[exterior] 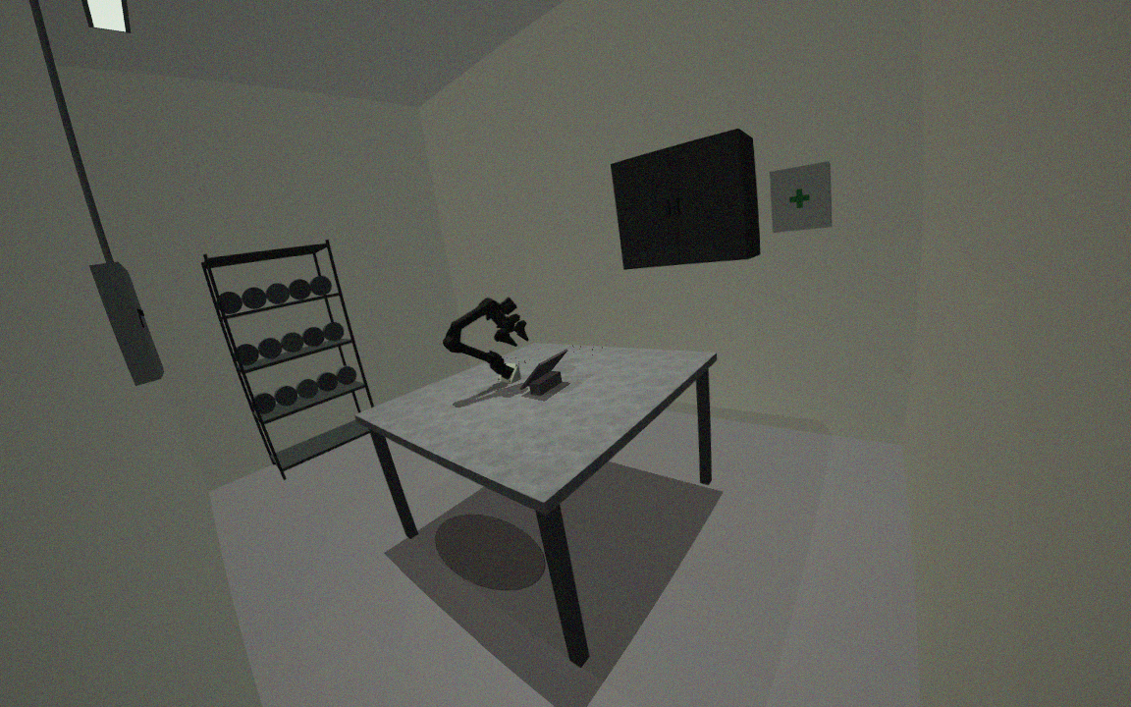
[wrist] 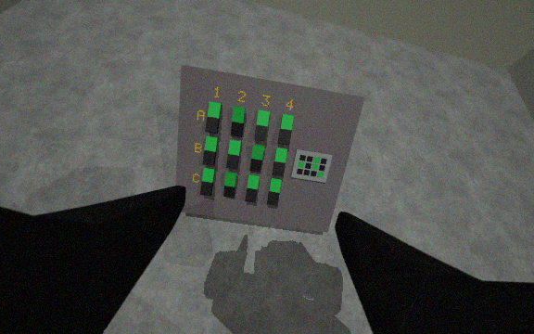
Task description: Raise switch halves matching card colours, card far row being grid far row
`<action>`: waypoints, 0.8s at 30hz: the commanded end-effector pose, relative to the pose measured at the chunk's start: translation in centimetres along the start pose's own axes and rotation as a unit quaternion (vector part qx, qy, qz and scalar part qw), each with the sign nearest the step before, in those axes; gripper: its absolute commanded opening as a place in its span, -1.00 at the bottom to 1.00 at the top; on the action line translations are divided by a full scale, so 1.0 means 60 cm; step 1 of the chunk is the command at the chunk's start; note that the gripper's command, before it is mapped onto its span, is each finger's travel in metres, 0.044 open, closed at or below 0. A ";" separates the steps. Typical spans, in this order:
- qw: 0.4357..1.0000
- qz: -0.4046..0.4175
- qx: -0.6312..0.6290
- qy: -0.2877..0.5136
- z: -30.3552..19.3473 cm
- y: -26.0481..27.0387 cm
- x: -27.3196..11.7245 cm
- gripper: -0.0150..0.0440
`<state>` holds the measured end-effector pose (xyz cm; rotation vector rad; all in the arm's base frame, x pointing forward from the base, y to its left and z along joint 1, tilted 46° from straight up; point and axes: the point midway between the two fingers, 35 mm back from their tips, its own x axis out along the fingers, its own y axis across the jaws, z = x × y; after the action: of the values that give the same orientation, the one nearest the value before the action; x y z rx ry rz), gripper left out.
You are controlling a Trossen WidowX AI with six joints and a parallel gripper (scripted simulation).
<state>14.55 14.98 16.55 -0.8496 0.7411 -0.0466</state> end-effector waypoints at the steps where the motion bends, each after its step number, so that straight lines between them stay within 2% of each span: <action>1: 1.000 0.000 0.000 0.001 0.002 0.003 0.003 0.78; 8: 1.000 -0.006 -0.006 0.010 0.065 0.059 0.131 0.15; 15: 1.000 -0.006 -0.007 0.010 0.066 0.059 0.136 -0.47; 20: 1.000 -0.007 -0.006 0.022 0.067 0.058 0.191 -0.49; 24: 1.000 -0.007 -0.006 0.022 0.067 0.058 0.194 -0.49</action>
<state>24.68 16.33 9.76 -0.8539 0.7718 -0.0814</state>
